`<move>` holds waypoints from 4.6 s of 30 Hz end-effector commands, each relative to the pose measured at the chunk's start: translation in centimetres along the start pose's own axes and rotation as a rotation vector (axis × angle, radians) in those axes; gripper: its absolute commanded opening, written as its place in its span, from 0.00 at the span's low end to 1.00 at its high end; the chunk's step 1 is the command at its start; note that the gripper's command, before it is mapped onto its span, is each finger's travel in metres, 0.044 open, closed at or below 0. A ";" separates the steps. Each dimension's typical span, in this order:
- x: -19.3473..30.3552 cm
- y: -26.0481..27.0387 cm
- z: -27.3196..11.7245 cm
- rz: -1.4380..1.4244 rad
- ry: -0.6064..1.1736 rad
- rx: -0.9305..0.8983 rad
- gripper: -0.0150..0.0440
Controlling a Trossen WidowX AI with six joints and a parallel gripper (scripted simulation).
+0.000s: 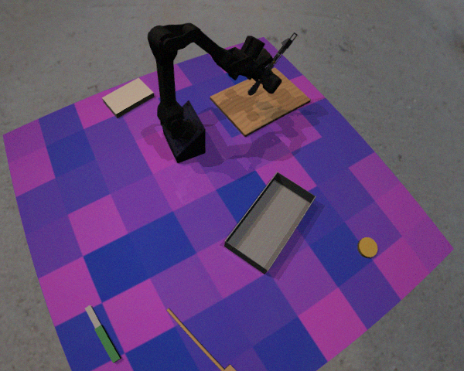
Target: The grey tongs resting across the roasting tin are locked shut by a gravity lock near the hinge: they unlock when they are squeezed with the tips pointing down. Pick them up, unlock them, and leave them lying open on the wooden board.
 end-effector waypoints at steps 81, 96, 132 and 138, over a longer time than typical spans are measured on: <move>-9.2 -0.3 5.1 0.001 0.814 -0.004 0.00; -9.7 -0.2 4.4 0.006 0.940 -0.014 0.00; -6.3 -0.1 7.6 0.005 0.940 -0.014 0.00; -5.5 -0.1 8.2 0.005 0.940 -0.015 0.00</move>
Point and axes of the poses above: the point midway between the two fingers, 35 mm back from their tips, its own z axis out along the fingers, its own y axis across the jaws, x = y × z, the point moved 8 cm from there along -z, back along the fingers, and after that the axes turned 1 degree about -z, right-handed, at the moved point
